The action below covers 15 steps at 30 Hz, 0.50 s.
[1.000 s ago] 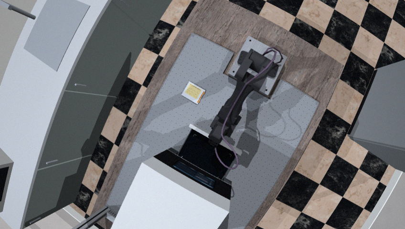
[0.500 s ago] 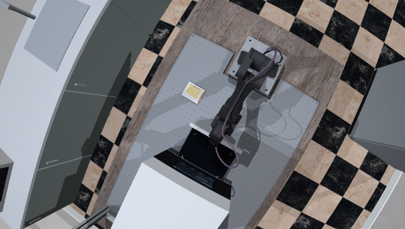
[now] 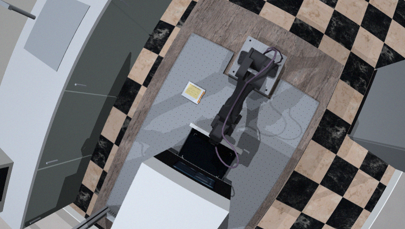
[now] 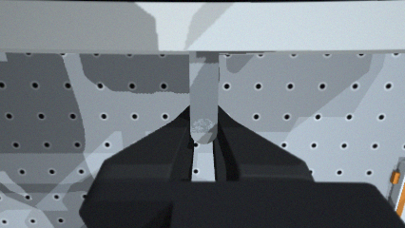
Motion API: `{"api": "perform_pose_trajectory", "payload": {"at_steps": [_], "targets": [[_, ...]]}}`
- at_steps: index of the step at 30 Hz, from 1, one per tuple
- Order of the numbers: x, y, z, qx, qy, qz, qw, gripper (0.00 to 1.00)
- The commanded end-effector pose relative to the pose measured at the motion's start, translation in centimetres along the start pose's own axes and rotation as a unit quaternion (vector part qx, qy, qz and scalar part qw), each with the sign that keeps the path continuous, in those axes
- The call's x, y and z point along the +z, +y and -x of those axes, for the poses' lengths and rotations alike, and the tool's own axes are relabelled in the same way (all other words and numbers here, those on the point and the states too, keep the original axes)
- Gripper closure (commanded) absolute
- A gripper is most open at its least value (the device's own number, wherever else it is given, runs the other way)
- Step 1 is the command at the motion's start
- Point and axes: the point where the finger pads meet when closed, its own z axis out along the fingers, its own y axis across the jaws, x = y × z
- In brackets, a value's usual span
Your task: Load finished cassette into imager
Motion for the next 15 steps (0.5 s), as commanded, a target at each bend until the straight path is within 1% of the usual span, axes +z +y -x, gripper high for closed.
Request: {"api": "perform_pose_trajectory", "payload": {"at_steps": [1,11,12,13,14,15], "targets": [[-1.38,-0.18,-0.09,-0.001,0.006,0.001,1.0,1.0],[-1.38,-0.18,-0.09,-0.001,0.006,0.001,1.0,1.0],[-0.87,-0.21,-0.05,-0.002,0.028,0.001,1.0,1.0],[-0.76,-0.22,-0.31,-0.002,0.048,-0.001,0.999,1.0],[-0.81,-0.23,-0.44,-0.002,0.052,-0.001,0.999,1.0],[-1.22,-0.23,-0.26,-0.002,0.045,-0.001,0.999,1.0]]}}
